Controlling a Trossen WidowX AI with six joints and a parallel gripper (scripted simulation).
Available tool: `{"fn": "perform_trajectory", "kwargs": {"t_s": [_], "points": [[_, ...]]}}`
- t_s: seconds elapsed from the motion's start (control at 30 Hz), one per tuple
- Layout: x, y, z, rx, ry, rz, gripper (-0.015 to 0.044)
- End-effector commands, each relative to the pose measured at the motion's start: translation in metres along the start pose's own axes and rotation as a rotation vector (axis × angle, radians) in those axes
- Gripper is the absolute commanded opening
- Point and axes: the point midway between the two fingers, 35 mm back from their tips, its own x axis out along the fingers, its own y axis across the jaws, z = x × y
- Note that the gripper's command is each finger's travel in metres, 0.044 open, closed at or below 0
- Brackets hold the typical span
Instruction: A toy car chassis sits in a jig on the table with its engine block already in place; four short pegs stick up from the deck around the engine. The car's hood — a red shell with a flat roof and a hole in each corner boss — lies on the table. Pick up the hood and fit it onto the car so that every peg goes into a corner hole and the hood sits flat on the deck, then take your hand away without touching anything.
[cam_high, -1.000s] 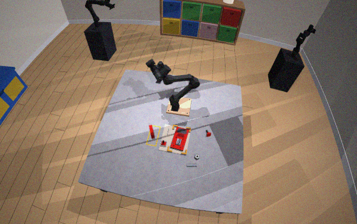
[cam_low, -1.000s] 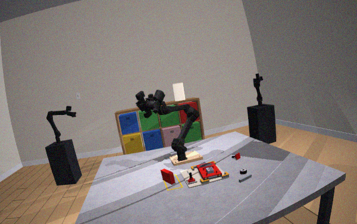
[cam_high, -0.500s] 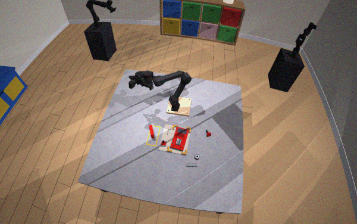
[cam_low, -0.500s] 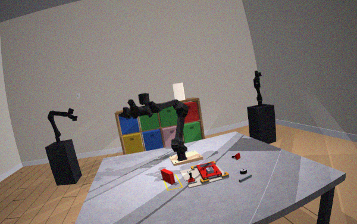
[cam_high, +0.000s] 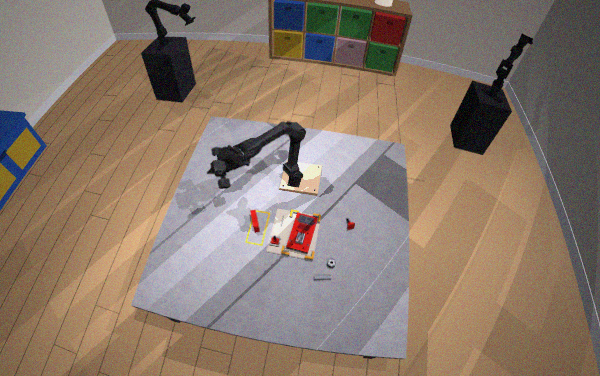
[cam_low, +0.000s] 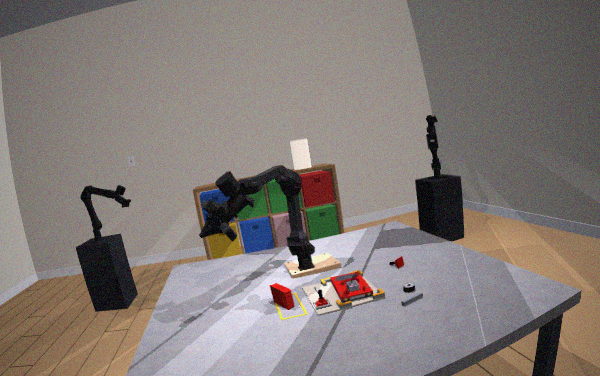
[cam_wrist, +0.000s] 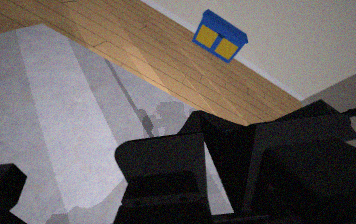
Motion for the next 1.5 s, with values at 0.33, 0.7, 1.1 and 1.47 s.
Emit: {"fn": "perform_trajectory", "kwargs": {"t_s": [0.33,0.7,1.1,1.47], "points": [[-0.006,0.162,-0.06,-0.782,0.27,0.648,0.0],[-0.043,0.222,-0.106,-1.126,0.392,1.035,0.0],[-0.031,0.233,-0.121,-1.126,0.392,1.034,0.0],[-0.021,0.243,-0.138,-1.126,0.392,1.034,0.0]]}}
